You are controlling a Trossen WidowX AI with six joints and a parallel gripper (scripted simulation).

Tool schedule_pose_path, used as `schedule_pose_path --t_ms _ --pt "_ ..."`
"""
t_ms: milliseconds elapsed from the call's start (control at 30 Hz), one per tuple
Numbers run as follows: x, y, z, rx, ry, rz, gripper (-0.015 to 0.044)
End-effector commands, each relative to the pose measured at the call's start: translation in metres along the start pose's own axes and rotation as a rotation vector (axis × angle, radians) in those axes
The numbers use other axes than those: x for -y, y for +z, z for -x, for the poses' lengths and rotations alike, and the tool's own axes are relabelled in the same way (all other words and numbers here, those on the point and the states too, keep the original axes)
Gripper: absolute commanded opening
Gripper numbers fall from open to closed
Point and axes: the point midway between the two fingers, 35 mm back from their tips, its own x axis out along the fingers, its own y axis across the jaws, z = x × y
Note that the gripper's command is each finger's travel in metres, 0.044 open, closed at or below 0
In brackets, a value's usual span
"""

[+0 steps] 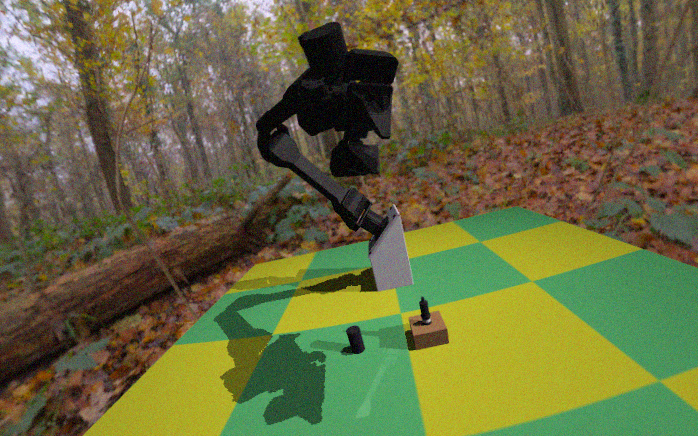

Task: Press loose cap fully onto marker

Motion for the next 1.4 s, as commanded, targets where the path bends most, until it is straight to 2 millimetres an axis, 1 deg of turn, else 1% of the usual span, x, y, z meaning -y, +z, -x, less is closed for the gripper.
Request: schedule_pose_path --t_ms 0,133,233,367,400,433,567,733,767,867,900,1067,1167,1367 --pt "0.065 0.006 -0.036 -0.05 -0.203 0.142 0.0238" --pt "0.124 0.01 -0.055 -0.122 -0.377 0.253 0.0238" --pt "0.175 0.014 -0.063 -0.196 -0.517 0.326 0.0238" --pt "0.242 0.016 -0.062 -0.325 -0.698 0.415 0.0238" --pt "0.256 0.016 -0.06 -0.357 -0.734 0.432 0.0238" --pt "0.265 0.016 -0.058 -0.378 -0.756 0.442 0.0238" --pt "0.27 0.018 -0.056 -0.386 -0.765 0.446 0.0238" --pt "0.27 0.018 -0.056 -0.386 -0.765 0.446 0.0238" --pt "0.272 0.018 -0.058 -0.386 -0.764 0.446 0.0238" --pt "0.294 0.013 -0.077 -0.385 -0.765 0.447 0.0238" --pt "0.296 0.013 -0.079 -0.385 -0.766 0.447 0.0238" --pt "0.297 0.013 -0.08 -0.385 -0.766 0.447 0.0238" --pt "0.307 0.012 -0.088 -0.384 -0.766 0.447 0.0238" --pt "0.309 0.012 -0.09 -0.385 -0.766 0.447 0.0238"
